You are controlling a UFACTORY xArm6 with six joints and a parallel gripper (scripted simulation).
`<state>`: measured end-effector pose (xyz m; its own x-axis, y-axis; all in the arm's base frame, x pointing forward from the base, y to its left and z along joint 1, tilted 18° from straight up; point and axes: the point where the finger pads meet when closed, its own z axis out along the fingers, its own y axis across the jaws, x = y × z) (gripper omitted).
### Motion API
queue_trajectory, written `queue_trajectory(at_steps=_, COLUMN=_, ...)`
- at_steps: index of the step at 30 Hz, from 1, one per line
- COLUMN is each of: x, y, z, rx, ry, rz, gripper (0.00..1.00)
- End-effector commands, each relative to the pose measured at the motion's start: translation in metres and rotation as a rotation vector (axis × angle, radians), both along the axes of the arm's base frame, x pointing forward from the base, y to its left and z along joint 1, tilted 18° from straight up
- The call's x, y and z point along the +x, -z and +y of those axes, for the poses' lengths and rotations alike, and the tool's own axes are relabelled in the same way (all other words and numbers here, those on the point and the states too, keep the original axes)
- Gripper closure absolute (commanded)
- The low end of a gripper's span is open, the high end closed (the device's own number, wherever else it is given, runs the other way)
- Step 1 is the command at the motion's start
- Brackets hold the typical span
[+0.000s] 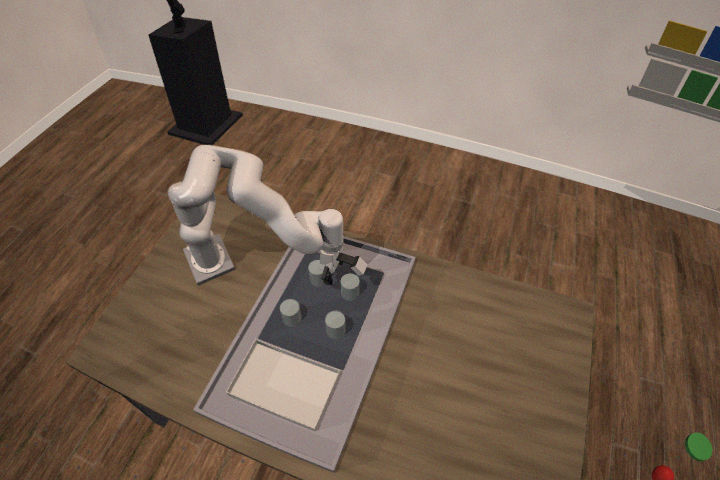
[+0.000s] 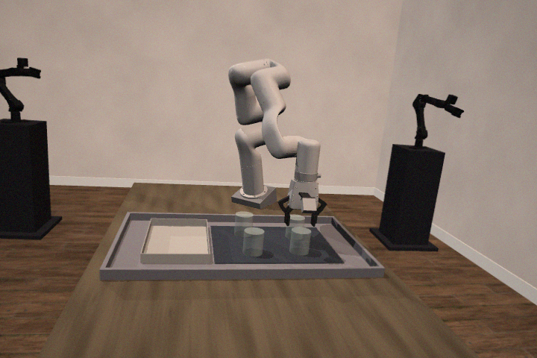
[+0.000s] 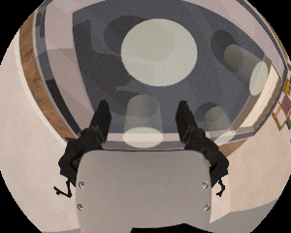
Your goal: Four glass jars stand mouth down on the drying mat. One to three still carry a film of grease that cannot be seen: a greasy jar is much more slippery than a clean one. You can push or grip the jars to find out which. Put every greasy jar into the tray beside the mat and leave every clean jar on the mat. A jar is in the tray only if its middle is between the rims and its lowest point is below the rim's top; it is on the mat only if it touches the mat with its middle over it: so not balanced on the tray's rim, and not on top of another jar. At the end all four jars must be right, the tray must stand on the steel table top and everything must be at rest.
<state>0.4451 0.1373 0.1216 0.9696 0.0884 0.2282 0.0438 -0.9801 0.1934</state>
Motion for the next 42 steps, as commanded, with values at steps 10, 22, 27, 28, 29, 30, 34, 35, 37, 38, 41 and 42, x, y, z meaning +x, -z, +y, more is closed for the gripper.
queue_trajectory(at_steps=10, x=-0.017, y=-0.074, z=0.014, rx=0.003, ry=-0.001, rz=-0.006, gripper=0.0)
queue_trajectory(at_steps=22, x=-0.043, y=-0.08, z=-0.054, rx=0.003, ry=-0.001, rz=-0.006, gripper=0.0)
queue_trajectory(at_steps=27, x=-0.055, y=-0.082, z=-0.084, rx=0.003, ry=-0.001, rz=-0.006, gripper=0.0)
queue_trajectory(at_steps=28, x=-0.057, y=-0.083, z=-0.091, rx=0.003, ry=-0.001, rz=-0.006, gripper=0.0)
queue_trajectory(at_steps=29, x=-0.06, y=-0.084, z=-0.099, rx=0.003, ry=-0.001, rz=-0.006, gripper=0.0)
queue_trajectory(at_steps=30, x=-0.063, y=-0.084, z=-0.106, rx=0.003, ry=-0.001, rz=-0.006, gripper=0.0)
queue_trajectory(at_steps=34, x=-0.075, y=-0.087, z=-0.136, rx=0.003, ry=-0.001, rz=-0.006, gripper=0.0)
queue_trajectory(at_steps=35, x=-0.078, y=-0.087, z=-0.144, rx=0.003, ry=-0.001, rz=-0.006, gripper=0.0)
queue_trajectory(at_steps=37, x=-0.083, y=-0.089, z=-0.159, rx=0.003, ry=-0.001, rz=-0.006, gripper=0.0)
queue_trajectory(at_steps=38, x=-0.086, y=-0.089, z=-0.167, rx=0.003, ry=-0.001, rz=-0.006, gripper=0.0)
queue_trajectory(at_steps=41, x=-0.089, y=-0.09, z=-0.174, rx=0.003, ry=-0.001, rz=-0.006, gripper=0.0)
queue_trajectory(at_steps=42, x=-0.089, y=-0.09, z=-0.174, rx=0.003, ry=-0.001, rz=-0.006, gripper=0.0)
